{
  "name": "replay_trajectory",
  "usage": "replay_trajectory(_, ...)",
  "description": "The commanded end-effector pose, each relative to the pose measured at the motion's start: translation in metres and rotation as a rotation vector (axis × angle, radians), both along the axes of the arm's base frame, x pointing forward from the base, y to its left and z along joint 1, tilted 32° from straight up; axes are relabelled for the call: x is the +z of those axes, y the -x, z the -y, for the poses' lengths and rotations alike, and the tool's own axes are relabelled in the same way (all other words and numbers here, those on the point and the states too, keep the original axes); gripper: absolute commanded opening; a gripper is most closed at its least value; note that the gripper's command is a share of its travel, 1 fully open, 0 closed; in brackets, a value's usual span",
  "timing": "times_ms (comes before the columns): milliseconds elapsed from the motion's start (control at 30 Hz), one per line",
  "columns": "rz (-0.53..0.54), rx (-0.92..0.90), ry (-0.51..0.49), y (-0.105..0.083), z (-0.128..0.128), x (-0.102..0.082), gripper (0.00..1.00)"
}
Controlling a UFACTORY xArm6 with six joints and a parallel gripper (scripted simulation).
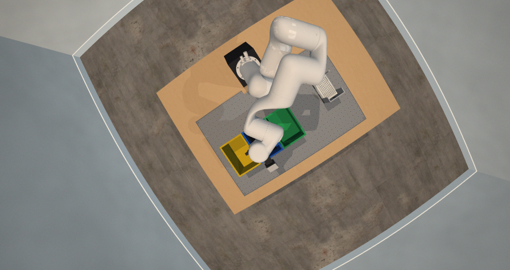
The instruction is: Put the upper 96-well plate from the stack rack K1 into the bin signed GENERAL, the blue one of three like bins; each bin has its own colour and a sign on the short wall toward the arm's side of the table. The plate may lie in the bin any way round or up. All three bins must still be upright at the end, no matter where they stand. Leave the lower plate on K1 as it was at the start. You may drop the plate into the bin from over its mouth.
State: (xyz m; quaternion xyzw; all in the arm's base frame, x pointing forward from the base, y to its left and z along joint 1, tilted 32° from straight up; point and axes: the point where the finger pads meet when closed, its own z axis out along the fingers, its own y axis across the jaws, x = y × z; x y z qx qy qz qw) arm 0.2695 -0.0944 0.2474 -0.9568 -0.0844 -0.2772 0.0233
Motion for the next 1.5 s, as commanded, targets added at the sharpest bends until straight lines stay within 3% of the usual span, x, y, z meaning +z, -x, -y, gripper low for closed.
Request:
replay_trajectory(0, 0.003, 0.000, 0.002, -0.0008, 0.0003, 0.0007, 0.00)
replay_trajectory(1467, 0.003, 0.000, 0.002, -0.0042, -0.0003, -0.0047, 0.00)
